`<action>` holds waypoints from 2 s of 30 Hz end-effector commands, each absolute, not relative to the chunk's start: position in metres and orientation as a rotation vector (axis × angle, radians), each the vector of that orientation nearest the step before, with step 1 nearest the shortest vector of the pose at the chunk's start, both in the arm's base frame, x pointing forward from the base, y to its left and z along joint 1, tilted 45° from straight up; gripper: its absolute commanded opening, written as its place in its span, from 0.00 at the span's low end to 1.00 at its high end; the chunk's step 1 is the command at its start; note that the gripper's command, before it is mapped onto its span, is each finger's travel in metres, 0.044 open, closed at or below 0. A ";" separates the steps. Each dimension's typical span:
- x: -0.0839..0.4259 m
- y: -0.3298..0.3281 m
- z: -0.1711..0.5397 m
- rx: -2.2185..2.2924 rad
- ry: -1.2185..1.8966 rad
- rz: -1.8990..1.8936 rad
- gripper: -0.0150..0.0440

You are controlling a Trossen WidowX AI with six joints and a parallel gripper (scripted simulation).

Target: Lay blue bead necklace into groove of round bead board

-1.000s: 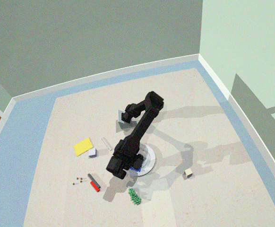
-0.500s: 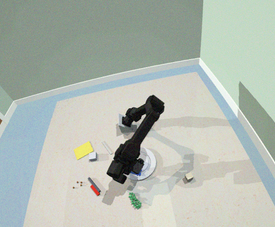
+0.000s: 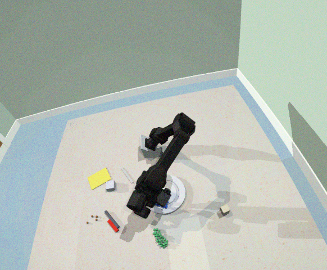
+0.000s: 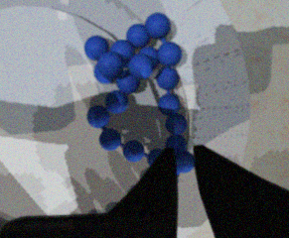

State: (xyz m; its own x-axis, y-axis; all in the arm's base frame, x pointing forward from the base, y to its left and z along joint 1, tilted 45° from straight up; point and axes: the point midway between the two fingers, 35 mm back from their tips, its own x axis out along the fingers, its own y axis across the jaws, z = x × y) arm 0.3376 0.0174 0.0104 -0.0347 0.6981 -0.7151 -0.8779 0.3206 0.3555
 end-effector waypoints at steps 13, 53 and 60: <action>0.335 0.022 0.008 -0.225 0.978 1.297 0.25; 0.336 0.017 0.012 -0.223 0.977 1.287 1.00; 0.336 0.017 0.012 -0.223 0.977 1.287 1.00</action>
State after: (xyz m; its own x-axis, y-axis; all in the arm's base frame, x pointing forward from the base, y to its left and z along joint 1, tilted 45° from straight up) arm 0.3359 0.0167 0.0117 -0.0413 0.7006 -0.7124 -0.8748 0.3191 0.3646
